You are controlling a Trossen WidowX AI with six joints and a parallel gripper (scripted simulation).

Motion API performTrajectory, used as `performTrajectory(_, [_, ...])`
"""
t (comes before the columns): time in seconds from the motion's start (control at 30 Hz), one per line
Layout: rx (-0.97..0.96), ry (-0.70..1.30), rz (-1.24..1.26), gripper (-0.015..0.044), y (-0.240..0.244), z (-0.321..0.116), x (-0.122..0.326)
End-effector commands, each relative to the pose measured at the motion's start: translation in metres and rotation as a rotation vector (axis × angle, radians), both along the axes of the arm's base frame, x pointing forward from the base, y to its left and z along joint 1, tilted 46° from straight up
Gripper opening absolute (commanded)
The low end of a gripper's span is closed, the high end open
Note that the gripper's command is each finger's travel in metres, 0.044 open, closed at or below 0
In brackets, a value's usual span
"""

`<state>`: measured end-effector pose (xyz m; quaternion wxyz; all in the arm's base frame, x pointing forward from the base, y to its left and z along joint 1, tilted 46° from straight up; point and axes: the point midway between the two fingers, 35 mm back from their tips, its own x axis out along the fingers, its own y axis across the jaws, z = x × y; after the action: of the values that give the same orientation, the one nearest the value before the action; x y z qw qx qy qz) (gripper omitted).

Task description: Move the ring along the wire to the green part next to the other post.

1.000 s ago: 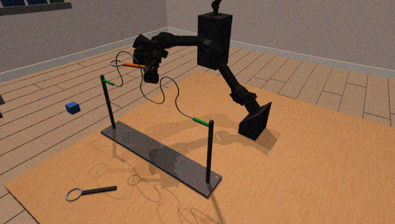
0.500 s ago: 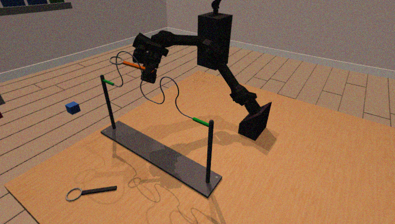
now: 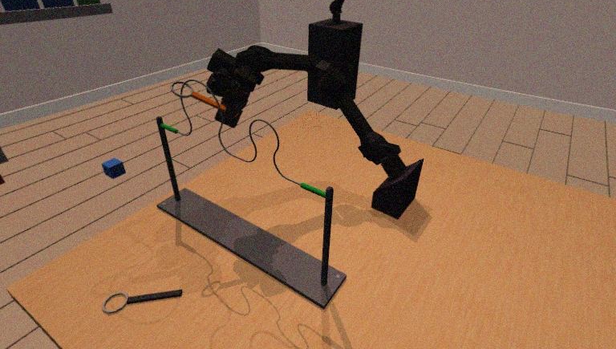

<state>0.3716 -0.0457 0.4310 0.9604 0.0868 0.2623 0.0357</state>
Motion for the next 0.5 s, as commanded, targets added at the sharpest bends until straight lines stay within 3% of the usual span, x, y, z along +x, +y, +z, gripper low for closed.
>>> performTrajectory(0.0, [-0.077, -0.006, -0.003, -0.015, -0.0033, 0.001, -0.0006])
performTrajectory(0.47, [-0.278, -0.014, -0.008, -0.015, -0.0112, 0.0005, 0.0])
